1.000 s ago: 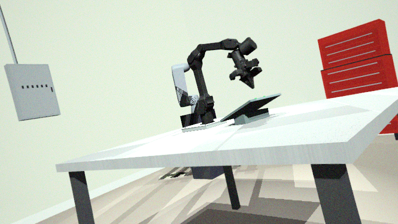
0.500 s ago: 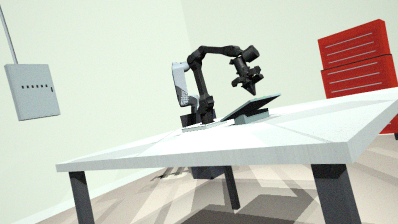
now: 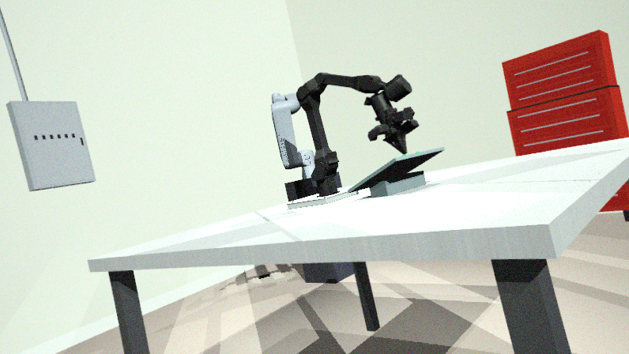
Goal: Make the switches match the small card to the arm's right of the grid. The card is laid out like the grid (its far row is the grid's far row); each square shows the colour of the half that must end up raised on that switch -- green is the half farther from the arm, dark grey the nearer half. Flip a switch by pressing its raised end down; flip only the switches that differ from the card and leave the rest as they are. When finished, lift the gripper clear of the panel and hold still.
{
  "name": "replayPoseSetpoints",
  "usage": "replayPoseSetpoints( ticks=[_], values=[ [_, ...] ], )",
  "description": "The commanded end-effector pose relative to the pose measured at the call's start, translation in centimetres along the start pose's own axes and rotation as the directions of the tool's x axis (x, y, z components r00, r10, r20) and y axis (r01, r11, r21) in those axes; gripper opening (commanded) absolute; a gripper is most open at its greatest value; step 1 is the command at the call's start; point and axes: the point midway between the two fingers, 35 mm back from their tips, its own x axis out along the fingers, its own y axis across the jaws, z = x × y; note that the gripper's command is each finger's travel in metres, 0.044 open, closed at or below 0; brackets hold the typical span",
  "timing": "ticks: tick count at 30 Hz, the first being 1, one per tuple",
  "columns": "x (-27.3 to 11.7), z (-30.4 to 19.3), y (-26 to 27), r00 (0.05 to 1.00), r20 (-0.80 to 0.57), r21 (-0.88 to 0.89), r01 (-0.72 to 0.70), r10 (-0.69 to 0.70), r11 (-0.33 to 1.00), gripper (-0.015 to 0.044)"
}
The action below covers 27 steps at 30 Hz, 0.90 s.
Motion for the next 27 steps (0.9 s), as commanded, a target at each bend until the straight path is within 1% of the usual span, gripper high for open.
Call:
replayPoseSetpoints(
  ticks=[1, 6, 27],
  values=[
    [0.95, -0.26, -0.02, 1.000, -0.014, -0.001, 0.002, -0.002, 1.000, 0.0000],
    [1.52, -0.26, -0.02, 1.000, -0.014, -0.001, 0.002, -0.002, 1.000, 0.0000],
    [1.52, -0.26, -0.02, 1.000, -0.014, -0.001, 0.002, -0.002, 1.000, 0.0000]
  ],
)
